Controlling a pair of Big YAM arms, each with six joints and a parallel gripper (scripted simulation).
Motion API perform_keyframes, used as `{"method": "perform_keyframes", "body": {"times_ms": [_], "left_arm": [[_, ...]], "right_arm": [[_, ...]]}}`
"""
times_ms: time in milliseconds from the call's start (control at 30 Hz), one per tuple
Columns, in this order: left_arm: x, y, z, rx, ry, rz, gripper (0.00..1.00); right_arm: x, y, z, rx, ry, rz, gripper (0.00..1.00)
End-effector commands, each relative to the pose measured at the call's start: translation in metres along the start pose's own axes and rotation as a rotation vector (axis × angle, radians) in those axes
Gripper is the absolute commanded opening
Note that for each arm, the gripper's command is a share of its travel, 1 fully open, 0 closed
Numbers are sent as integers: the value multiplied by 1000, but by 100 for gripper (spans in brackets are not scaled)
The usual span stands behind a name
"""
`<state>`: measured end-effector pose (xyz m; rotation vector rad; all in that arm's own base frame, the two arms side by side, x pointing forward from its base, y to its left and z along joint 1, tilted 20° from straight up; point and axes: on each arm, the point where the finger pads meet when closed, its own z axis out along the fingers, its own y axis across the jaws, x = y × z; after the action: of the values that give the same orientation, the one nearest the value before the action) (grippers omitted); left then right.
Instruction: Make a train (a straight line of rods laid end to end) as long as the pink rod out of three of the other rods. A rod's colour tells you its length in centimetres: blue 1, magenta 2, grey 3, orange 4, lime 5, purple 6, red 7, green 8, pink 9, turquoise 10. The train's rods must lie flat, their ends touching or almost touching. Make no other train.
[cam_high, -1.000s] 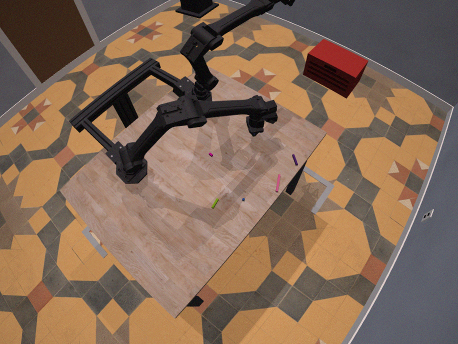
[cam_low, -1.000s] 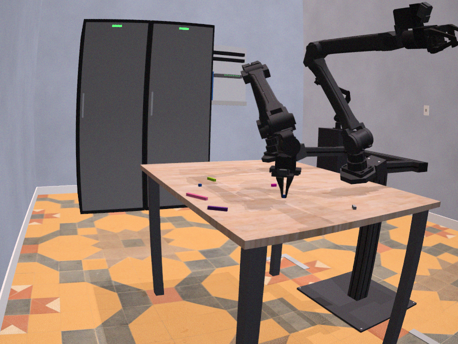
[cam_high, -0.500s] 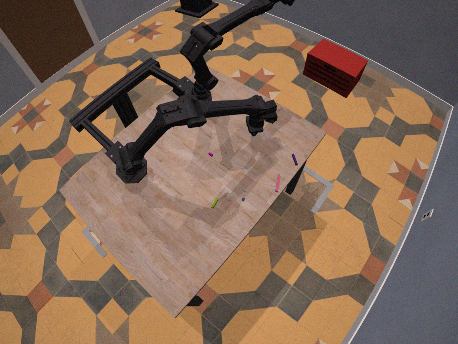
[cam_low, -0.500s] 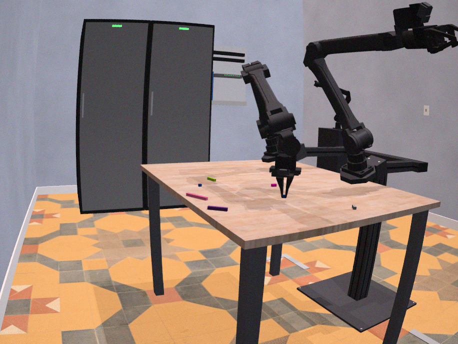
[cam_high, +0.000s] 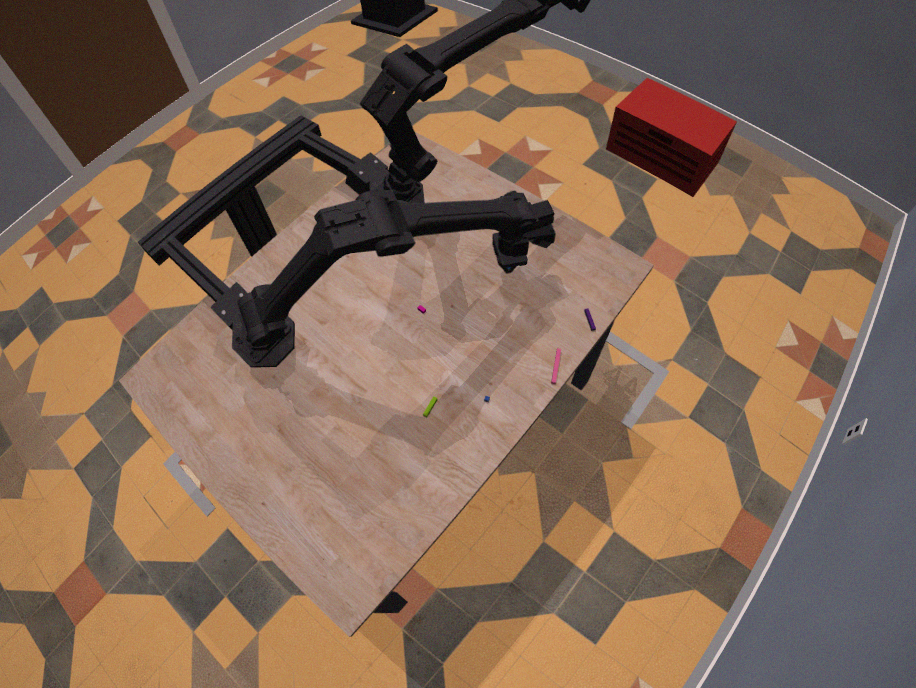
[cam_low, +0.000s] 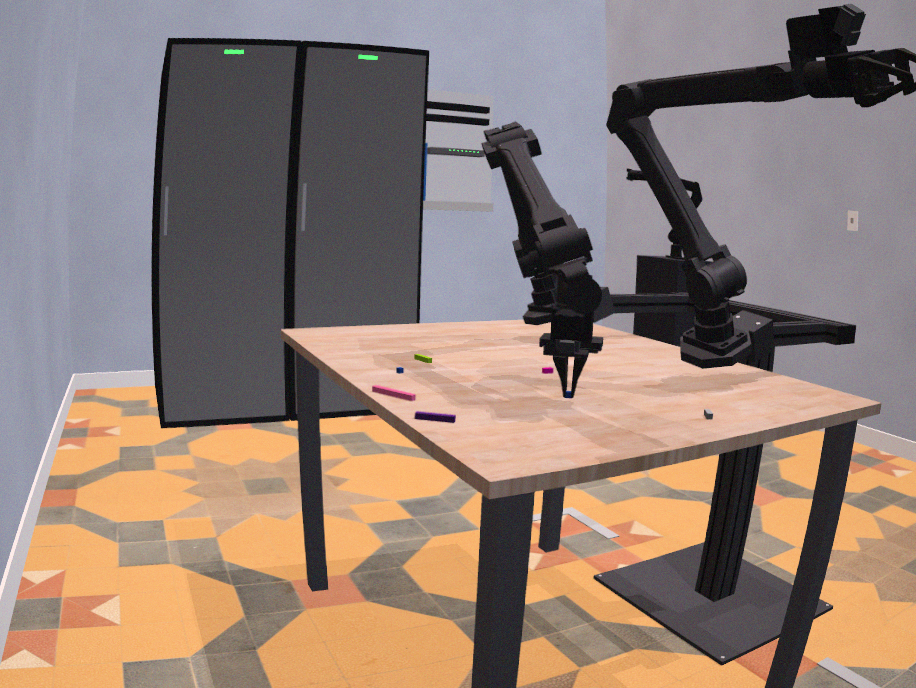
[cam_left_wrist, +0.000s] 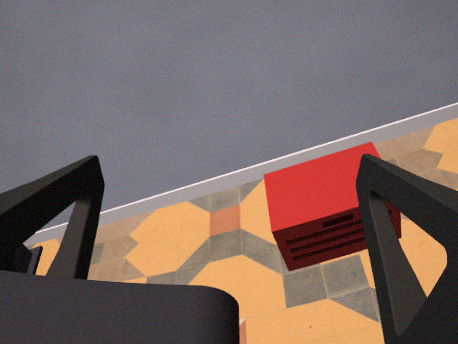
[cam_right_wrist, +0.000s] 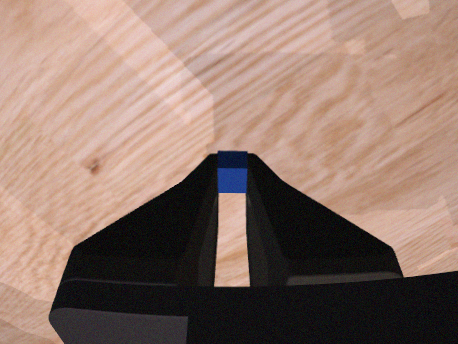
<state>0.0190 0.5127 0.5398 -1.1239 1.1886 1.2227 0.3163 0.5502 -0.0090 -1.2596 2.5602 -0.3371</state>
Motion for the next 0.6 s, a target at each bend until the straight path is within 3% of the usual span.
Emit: {"method": "perform_keyframes", "body": {"times_ms": [0,233,567], "left_arm": [[-11,7,-6,-17,-32,-15,100],[-11,7,-6,-17,-32,-15,100],[-11,7,-6,-17,-32,-15,100]], "right_arm": [[-23,-4,0,-11,-40,12,4],[-13,3,10,-9,-24,-5,4],[-16,-2,1,-11,-38,2,4]]}}
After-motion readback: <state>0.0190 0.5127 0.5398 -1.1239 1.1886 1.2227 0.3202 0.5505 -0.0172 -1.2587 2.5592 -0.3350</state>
